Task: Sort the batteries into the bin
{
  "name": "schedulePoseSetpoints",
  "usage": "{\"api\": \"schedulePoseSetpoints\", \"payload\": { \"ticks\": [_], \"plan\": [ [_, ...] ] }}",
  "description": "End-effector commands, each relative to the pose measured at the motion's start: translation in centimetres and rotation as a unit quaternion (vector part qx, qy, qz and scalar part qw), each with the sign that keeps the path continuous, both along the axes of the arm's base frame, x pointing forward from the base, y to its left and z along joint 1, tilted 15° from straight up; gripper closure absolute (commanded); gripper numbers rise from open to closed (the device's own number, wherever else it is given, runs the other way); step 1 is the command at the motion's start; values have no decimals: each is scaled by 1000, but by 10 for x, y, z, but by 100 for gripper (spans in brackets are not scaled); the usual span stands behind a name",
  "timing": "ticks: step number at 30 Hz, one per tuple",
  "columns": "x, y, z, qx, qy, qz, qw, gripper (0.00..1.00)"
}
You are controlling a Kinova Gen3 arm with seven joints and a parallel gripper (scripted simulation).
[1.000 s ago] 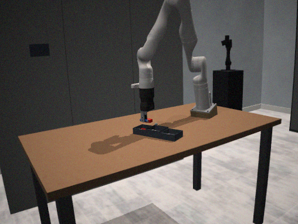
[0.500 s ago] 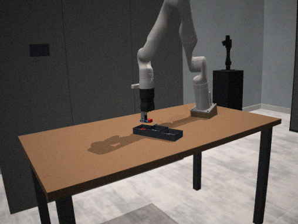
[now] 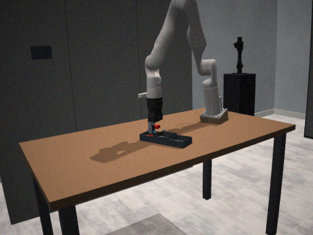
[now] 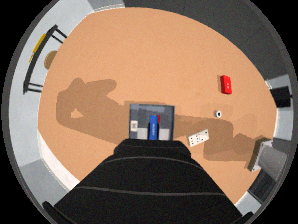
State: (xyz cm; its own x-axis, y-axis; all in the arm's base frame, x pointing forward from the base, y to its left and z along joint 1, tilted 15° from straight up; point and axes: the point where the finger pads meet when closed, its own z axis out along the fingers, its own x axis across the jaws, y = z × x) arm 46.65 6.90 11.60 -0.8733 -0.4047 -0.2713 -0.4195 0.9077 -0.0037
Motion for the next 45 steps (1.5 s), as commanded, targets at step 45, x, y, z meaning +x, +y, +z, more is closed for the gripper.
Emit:
{"api": "schedulePoseSetpoints", "payload": {
  "ticks": [45],
  "plan": [
    [-8, -7, 24, -2, 3, -3, 1000, 40]
  ]
}}
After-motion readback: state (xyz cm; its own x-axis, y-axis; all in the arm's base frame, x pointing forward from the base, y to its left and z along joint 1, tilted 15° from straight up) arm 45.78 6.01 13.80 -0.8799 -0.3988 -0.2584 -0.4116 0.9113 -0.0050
